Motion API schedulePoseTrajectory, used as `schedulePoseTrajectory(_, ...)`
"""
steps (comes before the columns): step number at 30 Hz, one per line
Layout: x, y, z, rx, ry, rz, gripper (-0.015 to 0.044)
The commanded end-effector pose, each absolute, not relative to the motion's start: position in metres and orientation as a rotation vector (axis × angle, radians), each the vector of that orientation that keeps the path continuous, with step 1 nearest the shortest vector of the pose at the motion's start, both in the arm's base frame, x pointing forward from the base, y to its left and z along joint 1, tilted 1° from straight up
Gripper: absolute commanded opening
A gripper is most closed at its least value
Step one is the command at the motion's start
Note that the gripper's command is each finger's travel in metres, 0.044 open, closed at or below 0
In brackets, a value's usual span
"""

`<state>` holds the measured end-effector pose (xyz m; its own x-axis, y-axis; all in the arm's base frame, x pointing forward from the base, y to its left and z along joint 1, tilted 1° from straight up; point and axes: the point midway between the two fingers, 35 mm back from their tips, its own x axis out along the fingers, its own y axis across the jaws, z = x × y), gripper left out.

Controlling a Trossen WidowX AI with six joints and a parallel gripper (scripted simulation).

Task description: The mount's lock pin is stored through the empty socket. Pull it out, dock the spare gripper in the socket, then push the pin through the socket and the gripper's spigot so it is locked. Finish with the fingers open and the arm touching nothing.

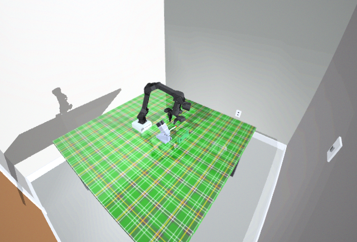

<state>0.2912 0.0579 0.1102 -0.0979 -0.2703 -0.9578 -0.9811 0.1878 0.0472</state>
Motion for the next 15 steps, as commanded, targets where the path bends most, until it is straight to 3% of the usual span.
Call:
schedulePoseTrajectory(1, 0.2926, 0.0643, 0.1185, -1.234, 1.547, 0.978, 0.02)
schedulePoseTrajectory(7, 0.2922, 0.0717, 0.1281, -1.24, 1.556, 0.984, 0.02)
schedulePoseTrajectory(15, 0.2908, 0.0673, 0.1224, -1.243, 1.562, 0.986, 0.041)
